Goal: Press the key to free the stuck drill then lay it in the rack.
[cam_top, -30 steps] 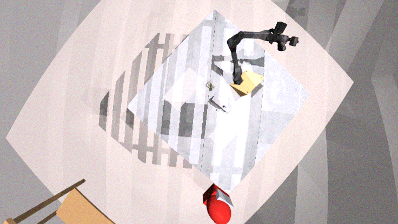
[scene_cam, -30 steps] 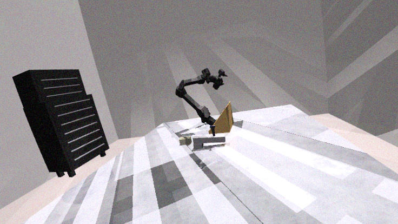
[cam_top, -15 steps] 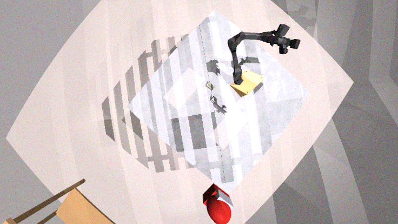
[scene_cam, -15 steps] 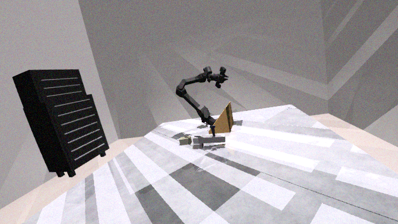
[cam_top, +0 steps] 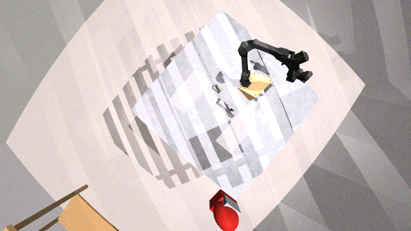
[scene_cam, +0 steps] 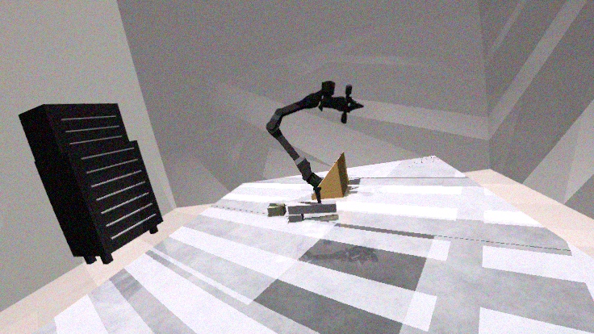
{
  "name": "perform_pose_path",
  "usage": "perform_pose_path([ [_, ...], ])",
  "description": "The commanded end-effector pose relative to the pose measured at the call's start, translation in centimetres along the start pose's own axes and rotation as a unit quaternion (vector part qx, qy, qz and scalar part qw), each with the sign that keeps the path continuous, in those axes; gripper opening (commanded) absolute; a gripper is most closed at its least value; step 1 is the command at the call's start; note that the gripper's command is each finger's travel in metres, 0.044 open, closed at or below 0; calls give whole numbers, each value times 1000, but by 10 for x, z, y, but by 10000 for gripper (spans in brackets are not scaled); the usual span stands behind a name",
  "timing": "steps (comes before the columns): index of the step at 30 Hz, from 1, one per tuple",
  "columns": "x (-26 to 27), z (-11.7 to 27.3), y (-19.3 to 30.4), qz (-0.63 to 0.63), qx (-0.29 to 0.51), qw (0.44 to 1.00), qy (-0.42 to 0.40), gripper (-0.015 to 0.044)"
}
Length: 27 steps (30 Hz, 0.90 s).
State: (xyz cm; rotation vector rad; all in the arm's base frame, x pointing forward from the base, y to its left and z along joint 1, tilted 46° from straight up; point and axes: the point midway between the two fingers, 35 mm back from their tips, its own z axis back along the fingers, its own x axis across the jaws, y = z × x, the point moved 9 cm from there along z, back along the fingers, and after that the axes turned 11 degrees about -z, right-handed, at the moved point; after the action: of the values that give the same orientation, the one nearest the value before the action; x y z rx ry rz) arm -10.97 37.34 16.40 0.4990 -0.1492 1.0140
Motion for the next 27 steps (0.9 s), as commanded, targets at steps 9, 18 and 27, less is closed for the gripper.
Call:
perform_pose_path([
  [9,70,-8,-165,49,-237,967,85,0],
  [18,74,20,-299,74,-326,904,266,0],
  [27,31,73,-421,88,-264,824,494,0],
])
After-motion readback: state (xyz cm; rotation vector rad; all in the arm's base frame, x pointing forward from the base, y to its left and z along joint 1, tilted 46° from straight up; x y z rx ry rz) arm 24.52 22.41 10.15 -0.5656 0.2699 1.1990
